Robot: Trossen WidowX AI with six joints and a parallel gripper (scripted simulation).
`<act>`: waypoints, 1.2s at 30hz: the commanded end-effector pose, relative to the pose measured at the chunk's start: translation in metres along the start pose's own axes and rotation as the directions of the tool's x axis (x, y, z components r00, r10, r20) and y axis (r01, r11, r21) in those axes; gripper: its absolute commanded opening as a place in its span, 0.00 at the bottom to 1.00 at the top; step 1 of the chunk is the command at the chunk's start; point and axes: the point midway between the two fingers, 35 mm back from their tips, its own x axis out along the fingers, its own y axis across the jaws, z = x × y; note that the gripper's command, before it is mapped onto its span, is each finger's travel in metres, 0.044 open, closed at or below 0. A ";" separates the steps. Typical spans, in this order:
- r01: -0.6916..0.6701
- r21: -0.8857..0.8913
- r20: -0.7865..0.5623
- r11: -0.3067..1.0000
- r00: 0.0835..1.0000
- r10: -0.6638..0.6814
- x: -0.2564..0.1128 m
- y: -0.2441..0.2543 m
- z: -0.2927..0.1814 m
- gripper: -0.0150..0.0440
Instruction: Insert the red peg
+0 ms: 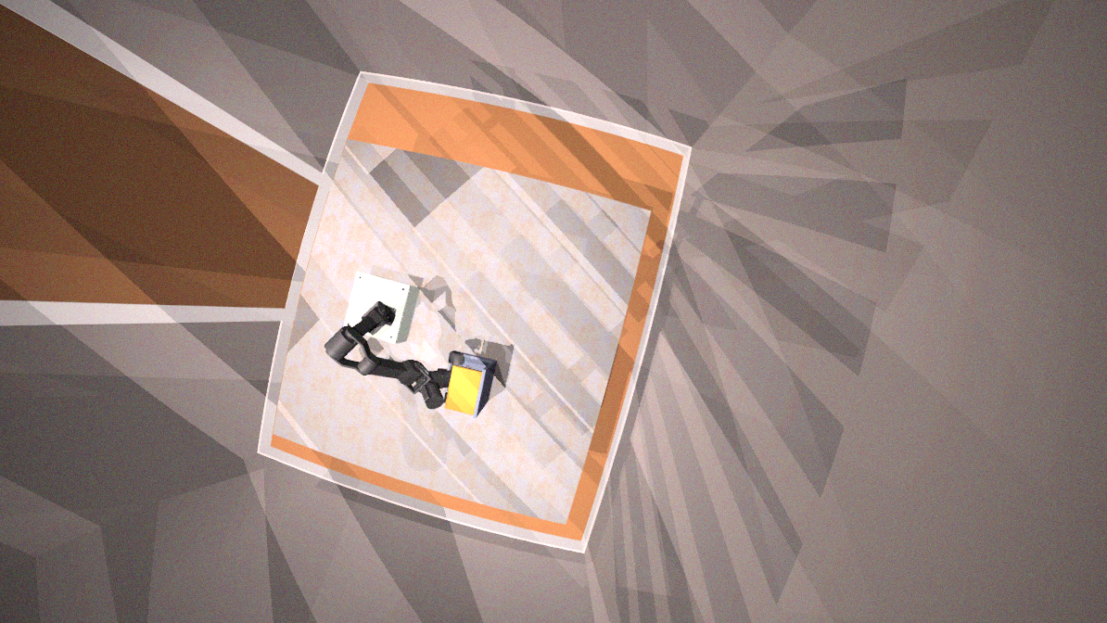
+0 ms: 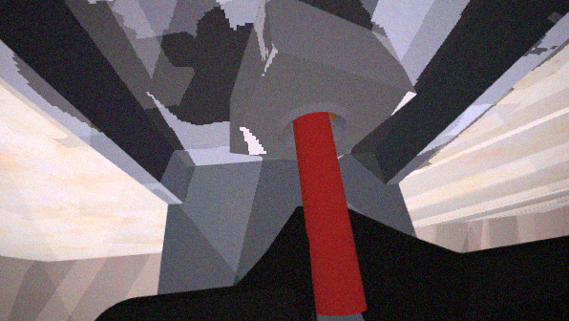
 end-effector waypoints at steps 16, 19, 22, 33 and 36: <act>0.001 0.002 0.002 1.000 1.000 -0.001 0.001 0.000 0.001 0.57; 0.001 0.002 0.002 1.000 1.000 -0.001 0.001 0.000 0.001 0.63; 0.002 0.002 0.004 1.000 1.000 -0.002 -0.001 0.000 0.003 0.63; 0.004 0.011 0.022 1.000 1.000 -0.004 -0.025 -0.003 0.028 0.63; 0.004 0.011 0.024 1.000 1.000 -0.004 -0.037 -0.004 0.039 0.63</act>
